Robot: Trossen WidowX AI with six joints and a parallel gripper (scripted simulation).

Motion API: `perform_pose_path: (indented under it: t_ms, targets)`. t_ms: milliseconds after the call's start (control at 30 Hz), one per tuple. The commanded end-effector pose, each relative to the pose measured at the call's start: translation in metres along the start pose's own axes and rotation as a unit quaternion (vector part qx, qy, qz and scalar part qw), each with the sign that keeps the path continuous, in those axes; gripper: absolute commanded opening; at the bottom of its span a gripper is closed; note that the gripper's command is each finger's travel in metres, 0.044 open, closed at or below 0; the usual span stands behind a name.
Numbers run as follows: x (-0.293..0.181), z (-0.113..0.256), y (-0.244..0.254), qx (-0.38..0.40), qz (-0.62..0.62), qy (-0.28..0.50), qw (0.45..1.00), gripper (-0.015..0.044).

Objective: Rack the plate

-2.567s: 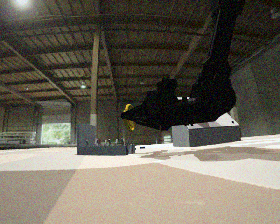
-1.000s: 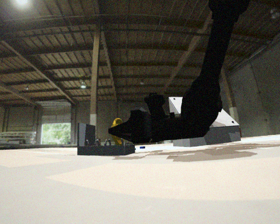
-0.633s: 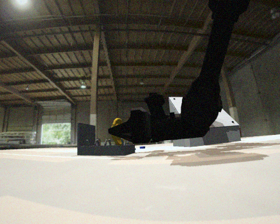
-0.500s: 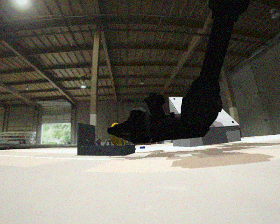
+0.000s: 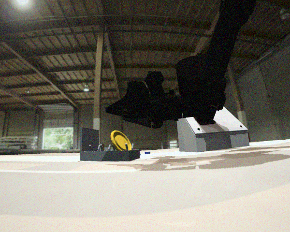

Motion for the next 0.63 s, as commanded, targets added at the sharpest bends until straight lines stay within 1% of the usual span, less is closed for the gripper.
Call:
perform_pose_path:
  t_ms: [0,133,267,600]
  targets:
    - [0.027,0.0,0.001,0.0,0.005,-0.001,1.0,0.04]
    - [0.055,0.001,0.002,0.007,0.009,-0.007,1.0,0.04]
    - [0.059,0.001,0.002,0.007,0.012,-0.008,1.0,0.04]
    - [0.062,-0.022,-0.009,-0.067,0.145,0.037,0.986,0.04]
Point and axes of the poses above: the point midway between the two fingers, 35 mm back from their tips, its own z axis back along the fingers, its own y axis across the jaws, x = y × z, the point moved 2 cm from there along z, back along the fingers, and after that the axes turned 2 degrees about -z, right-handed, at the moved point
